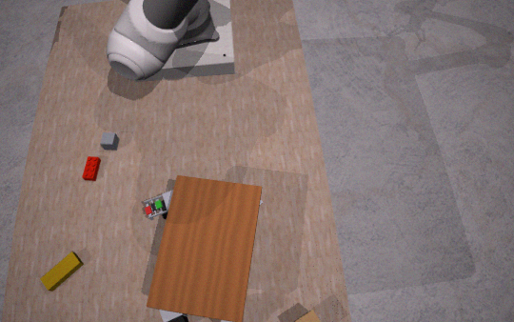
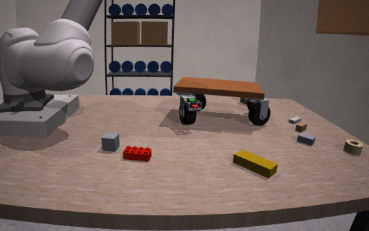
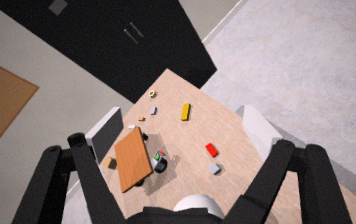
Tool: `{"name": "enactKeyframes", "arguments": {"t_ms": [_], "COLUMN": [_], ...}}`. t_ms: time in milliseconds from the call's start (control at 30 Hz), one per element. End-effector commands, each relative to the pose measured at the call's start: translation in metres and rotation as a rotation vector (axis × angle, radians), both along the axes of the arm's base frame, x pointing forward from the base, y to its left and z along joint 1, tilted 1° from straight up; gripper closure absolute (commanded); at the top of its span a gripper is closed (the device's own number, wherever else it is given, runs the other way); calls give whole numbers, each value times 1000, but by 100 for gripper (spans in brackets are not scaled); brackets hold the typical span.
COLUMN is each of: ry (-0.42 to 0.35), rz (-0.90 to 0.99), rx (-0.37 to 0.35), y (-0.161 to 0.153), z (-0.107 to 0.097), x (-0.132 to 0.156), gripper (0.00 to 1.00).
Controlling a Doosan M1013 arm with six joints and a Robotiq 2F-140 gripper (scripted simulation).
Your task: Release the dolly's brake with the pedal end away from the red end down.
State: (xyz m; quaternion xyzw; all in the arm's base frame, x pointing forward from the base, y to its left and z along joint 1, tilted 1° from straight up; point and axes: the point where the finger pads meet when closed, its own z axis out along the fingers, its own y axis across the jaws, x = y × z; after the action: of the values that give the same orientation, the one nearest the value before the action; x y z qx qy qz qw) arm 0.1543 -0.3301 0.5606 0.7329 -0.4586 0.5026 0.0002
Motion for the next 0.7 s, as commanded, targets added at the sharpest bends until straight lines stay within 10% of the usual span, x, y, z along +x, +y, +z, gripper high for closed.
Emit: {"name": "enactKeyframes", "arguments": {"t_ms": [0,533,567,667], "ry": [0,0,0,-4], "rz": [0,0,0,-1], "rx": [0,0,0,-4], "y": [0,0,0,-2], "z": [0,0,0,2], "x": [0,0,0,1], "gripper": [0,0,100,100]}}
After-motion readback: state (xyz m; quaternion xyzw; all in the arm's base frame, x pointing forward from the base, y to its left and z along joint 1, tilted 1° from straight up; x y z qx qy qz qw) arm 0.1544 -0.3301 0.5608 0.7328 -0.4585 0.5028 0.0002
